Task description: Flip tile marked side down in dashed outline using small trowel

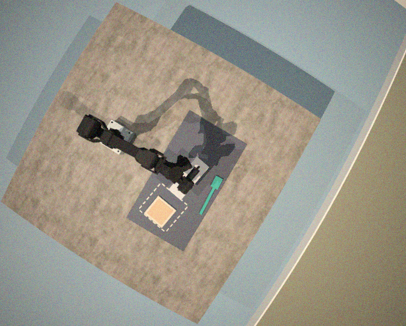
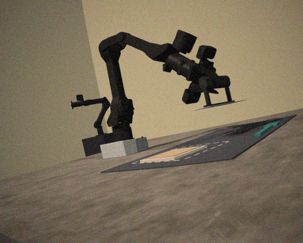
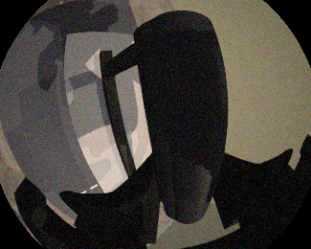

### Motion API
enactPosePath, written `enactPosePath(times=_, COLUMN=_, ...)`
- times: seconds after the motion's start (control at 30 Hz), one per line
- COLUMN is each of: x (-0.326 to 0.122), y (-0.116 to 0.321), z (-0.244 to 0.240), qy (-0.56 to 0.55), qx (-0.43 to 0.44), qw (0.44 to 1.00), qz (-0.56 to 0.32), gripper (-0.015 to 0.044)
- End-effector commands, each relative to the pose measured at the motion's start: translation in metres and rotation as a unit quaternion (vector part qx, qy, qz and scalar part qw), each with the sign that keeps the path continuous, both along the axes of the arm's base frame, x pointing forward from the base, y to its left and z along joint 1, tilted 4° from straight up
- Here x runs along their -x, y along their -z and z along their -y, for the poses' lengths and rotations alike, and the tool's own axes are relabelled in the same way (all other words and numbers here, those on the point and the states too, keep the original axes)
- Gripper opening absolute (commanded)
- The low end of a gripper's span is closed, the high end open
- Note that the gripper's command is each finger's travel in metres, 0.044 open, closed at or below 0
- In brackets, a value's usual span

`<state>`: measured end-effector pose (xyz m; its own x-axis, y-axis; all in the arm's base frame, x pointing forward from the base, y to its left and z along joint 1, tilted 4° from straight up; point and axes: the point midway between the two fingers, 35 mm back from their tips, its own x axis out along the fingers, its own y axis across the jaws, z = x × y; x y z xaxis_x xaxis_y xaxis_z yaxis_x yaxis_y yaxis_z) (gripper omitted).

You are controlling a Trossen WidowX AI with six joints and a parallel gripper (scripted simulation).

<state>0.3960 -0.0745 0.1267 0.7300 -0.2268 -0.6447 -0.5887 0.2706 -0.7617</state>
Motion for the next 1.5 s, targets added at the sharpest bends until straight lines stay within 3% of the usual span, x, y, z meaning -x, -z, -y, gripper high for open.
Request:
enactPosePath(times=0.0, x=-0.004, y=-0.003, z=0.01, qy=0.002, qx=0.001, qw=1.0, qz=0.003, gripper=0.0)
enactPosePath(times=0.77, x=0.007, y=0.03, z=0.181, qy=0.004, qx=-0.006, qw=0.999, qz=-0.041, gripper=0.0)
enactPosePath(times=1.47, x=0.097, y=0.063, z=0.337, qy=0.0, qx=0.004, qw=1.0, qz=-0.016, gripper=0.0)
